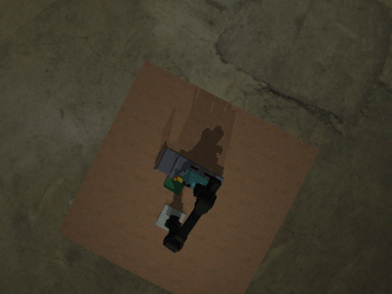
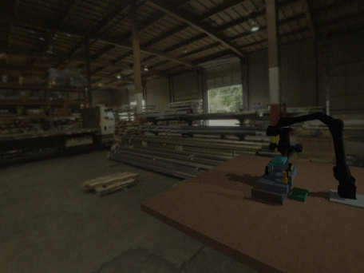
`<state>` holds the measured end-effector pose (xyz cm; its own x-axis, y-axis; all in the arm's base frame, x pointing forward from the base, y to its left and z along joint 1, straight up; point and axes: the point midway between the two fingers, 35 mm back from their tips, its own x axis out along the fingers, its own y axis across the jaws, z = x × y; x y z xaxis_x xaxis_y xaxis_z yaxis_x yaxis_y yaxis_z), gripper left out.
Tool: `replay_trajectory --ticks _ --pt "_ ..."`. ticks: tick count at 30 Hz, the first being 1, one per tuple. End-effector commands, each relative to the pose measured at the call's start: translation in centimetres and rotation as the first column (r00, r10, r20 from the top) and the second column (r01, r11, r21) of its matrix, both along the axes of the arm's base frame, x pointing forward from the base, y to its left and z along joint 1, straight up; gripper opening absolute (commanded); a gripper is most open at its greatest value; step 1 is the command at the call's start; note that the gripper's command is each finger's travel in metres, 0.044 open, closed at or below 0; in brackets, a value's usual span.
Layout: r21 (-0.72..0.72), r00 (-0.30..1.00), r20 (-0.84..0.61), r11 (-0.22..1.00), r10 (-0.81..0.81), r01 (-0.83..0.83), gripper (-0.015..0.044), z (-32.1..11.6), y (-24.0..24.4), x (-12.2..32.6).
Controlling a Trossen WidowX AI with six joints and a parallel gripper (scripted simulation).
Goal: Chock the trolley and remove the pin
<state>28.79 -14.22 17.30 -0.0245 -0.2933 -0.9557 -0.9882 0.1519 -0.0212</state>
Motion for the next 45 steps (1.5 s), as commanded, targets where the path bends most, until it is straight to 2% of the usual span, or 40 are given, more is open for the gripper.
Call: replay_trajectory --ticks 1,39,45 --pt "-0.005 1.0 0.002 1.0 -0.002 0.002 0.0 0.4 0.0 0.0" --pt "-0.005 1.0 0.002 1.0 -0.002 0.002 0.0 3.2 0.3 0.0" --pt "-0.005 1.0 0.002 1.0 -0.002 0.002 0.0 3.4 -0.8 -0.1"
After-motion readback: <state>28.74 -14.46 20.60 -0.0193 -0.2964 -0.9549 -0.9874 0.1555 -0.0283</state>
